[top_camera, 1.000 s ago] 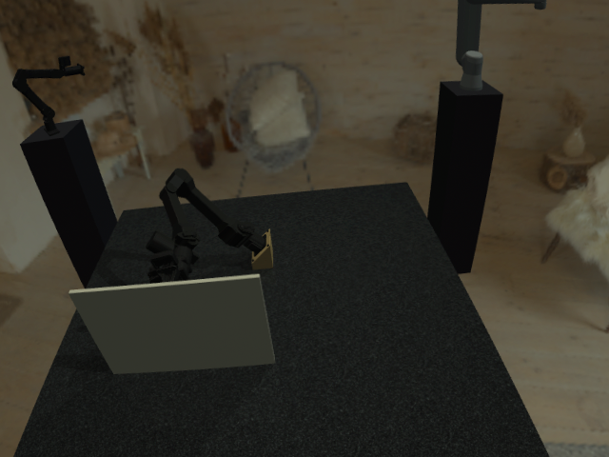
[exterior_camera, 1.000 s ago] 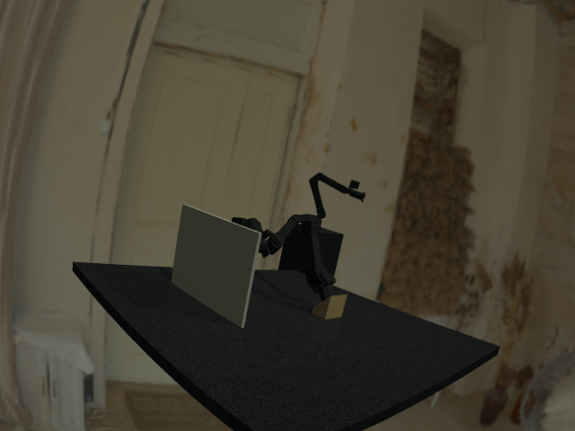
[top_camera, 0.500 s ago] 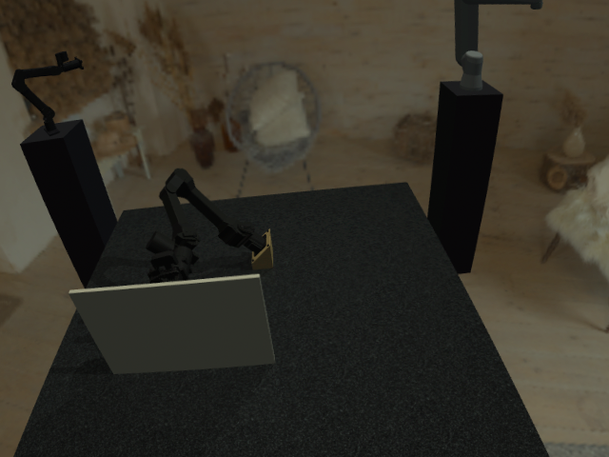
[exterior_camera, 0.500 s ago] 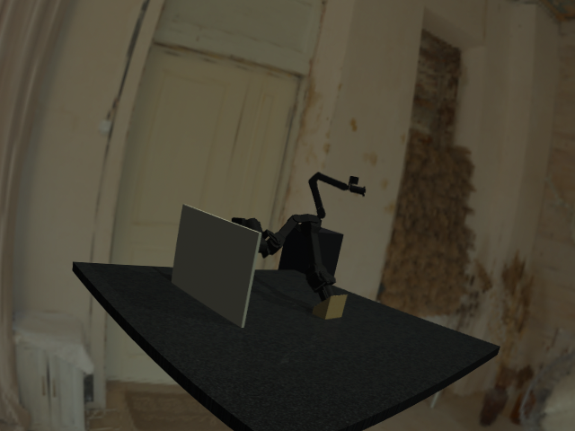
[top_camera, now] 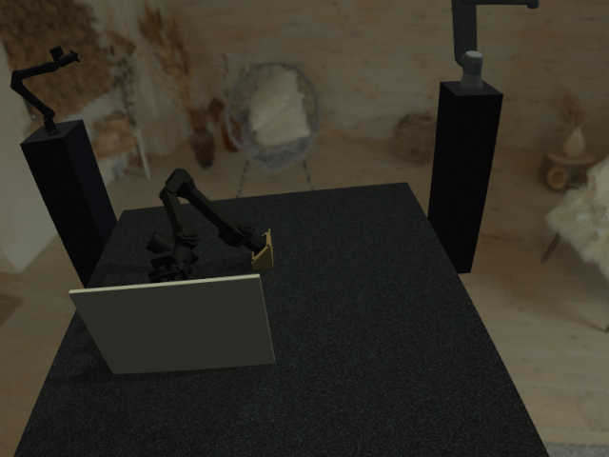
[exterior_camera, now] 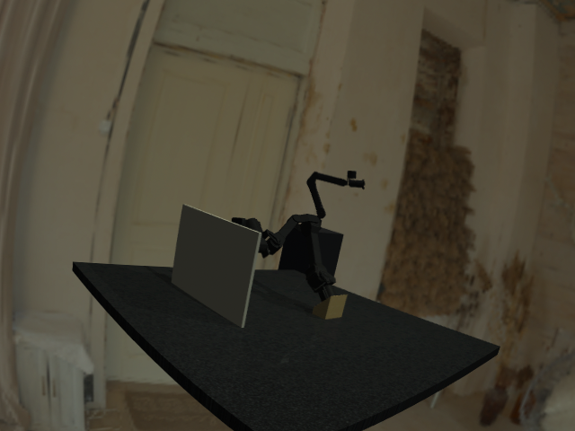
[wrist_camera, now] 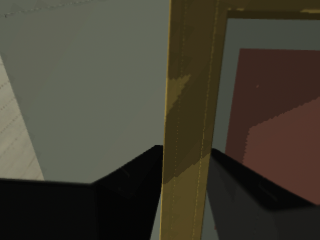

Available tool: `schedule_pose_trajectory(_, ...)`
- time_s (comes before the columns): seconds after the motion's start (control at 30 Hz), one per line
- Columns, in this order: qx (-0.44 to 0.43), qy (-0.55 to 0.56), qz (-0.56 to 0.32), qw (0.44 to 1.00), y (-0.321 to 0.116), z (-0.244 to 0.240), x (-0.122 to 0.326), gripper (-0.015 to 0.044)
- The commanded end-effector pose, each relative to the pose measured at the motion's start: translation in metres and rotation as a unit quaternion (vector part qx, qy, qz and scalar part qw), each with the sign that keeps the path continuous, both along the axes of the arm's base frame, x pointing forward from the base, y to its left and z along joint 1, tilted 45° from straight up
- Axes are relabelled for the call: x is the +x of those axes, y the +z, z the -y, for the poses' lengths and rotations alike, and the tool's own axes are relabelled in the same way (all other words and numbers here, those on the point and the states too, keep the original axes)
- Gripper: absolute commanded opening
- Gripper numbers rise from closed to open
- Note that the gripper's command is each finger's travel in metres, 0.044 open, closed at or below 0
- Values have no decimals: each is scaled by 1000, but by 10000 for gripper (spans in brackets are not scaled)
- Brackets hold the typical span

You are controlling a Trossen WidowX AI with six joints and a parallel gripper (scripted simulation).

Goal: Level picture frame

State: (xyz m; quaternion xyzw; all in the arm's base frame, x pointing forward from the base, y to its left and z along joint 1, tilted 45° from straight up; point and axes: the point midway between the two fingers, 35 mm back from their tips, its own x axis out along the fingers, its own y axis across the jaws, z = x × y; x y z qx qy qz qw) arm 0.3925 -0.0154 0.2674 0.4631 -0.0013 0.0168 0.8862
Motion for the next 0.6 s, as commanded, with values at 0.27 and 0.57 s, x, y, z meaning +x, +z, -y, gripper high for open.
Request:
schedule_pose_trajectory(0.27, -2, -1, 0, 1000, 3, -2, 0, 0)
schedule_pose_trajectory(0.57, -2, -1, 0, 1000, 5, -4, 0, 0)
